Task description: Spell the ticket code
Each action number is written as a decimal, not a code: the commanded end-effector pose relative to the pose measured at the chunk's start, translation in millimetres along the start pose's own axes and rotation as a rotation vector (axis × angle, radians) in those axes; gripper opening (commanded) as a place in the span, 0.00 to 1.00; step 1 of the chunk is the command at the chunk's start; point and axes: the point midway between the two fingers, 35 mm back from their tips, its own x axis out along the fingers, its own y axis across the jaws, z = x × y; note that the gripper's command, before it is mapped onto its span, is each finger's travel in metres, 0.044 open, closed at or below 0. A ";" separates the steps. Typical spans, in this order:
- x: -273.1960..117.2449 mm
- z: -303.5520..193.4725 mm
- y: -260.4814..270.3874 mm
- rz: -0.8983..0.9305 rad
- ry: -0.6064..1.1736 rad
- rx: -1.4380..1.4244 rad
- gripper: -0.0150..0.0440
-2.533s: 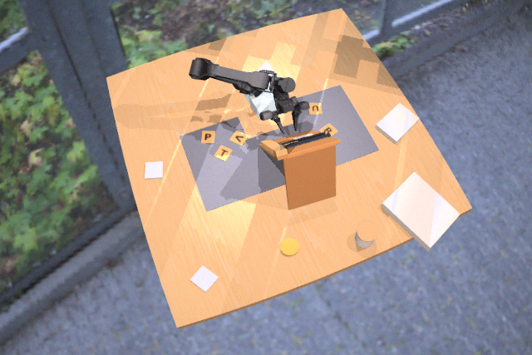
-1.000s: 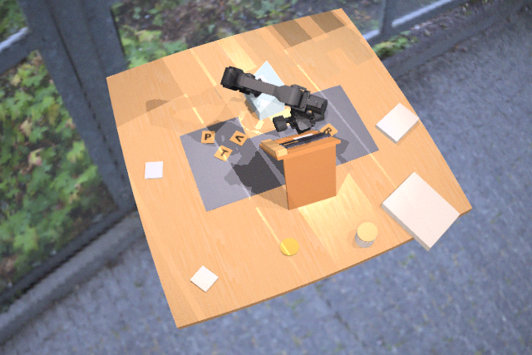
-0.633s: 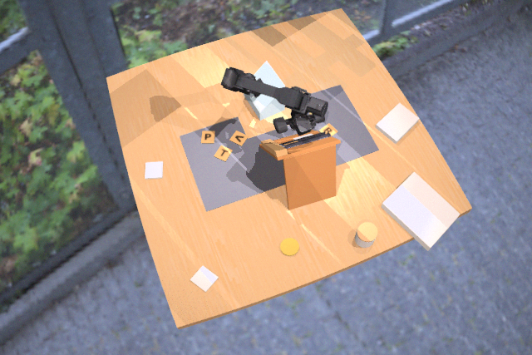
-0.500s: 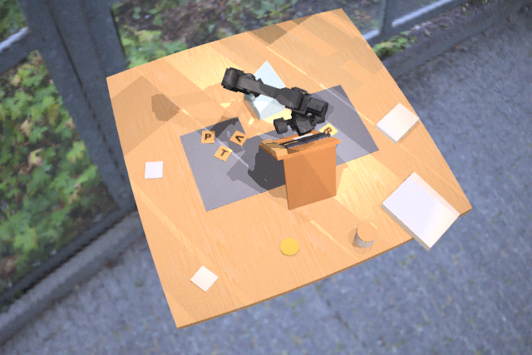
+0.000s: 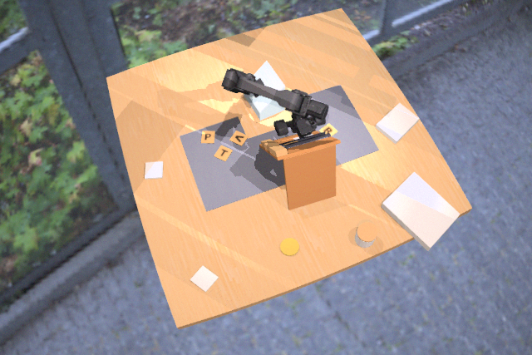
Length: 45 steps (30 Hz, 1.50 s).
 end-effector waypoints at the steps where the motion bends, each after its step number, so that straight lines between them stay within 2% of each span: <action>1: 1.3 2.1 0.0 -0.003 -0.004 -0.003 0.25; 45: 9.1 9.4 -6.0 -0.003 -0.005 -0.002 0.25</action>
